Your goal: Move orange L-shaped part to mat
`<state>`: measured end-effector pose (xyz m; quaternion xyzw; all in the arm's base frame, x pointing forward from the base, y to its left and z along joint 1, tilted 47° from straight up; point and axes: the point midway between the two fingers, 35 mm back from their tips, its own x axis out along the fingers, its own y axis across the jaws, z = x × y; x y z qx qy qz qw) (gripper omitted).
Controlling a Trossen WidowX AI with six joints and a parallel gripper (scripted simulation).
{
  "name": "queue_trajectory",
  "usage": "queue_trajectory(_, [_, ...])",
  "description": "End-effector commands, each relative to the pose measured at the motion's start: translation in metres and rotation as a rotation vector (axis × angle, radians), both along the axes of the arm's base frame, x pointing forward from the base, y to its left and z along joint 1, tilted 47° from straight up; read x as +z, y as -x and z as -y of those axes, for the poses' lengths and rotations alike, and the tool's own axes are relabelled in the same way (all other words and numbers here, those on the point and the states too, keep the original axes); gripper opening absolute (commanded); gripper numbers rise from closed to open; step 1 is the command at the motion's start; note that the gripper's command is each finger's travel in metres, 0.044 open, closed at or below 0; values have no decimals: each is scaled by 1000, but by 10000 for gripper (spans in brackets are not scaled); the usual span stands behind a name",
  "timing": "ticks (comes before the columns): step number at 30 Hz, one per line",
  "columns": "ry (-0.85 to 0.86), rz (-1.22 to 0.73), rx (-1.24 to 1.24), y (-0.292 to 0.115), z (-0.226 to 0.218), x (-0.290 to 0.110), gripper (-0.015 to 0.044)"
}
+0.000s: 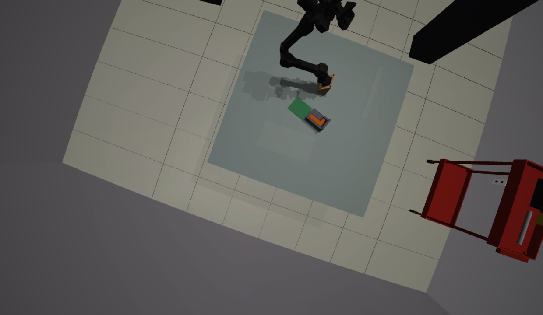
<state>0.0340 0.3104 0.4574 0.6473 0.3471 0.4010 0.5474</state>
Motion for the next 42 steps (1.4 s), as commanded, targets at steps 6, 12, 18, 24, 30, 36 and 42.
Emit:
queue_trajectory(6, [620,120,-283,-100,-52,-132,180])
queue_trajectory(12, [1051,60,-410,-174,-39,-227,180])
queue_trajectory(18, [1503,-88,-459,-233,13,-319,180])
queue_trajectory(24, [1943,-345,-409,-267,98,-398,180])
queue_trajectory(30, [2320,-694,-236,-268,186,-449,180])
queue_trajectory(36, [2355,-737,-207,-267,195,-453,180])
queue_trajectory(42, [2355,-736,-208,-269,228,-485,180])
